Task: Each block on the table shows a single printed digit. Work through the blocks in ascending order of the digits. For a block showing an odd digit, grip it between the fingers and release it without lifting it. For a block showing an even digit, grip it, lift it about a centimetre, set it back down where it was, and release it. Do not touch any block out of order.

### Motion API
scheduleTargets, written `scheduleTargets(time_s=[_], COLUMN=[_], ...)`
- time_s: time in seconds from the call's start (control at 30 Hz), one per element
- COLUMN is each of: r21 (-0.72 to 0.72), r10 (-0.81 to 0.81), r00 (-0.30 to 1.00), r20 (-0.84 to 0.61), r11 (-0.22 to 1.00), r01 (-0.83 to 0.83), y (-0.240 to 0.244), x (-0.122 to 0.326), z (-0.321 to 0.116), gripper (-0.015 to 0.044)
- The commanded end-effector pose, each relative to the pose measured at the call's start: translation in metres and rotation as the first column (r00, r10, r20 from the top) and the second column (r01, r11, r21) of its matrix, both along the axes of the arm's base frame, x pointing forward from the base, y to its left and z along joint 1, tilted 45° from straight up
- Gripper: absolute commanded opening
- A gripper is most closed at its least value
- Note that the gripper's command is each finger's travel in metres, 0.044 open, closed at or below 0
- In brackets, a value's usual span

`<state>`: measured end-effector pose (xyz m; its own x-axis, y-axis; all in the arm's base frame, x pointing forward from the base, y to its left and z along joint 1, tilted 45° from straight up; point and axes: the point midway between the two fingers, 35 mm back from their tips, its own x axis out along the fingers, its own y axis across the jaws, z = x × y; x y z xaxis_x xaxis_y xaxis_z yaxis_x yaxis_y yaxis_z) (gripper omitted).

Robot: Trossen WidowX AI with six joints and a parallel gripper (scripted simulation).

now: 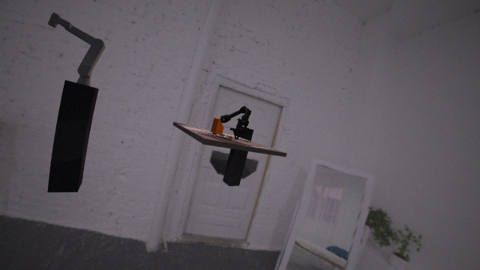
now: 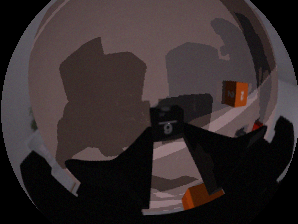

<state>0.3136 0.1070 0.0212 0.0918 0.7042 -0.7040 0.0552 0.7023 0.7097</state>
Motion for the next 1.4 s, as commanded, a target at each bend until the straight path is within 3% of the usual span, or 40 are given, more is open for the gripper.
scheduleTargets(time_s=[0.0, 1.37], r21=[-0.001, -0.001], r10=[-0.003, -0.003], r00=[1.000, 1.000], r20=[-0.005, -0.005], r11=[1.000, 1.000], r01=[0.003, 0.003], y=[0.000, 0.000], x=[-0.001, -0.001], z=[-0.001, -0.001], gripper=[0.0120, 0.0120])
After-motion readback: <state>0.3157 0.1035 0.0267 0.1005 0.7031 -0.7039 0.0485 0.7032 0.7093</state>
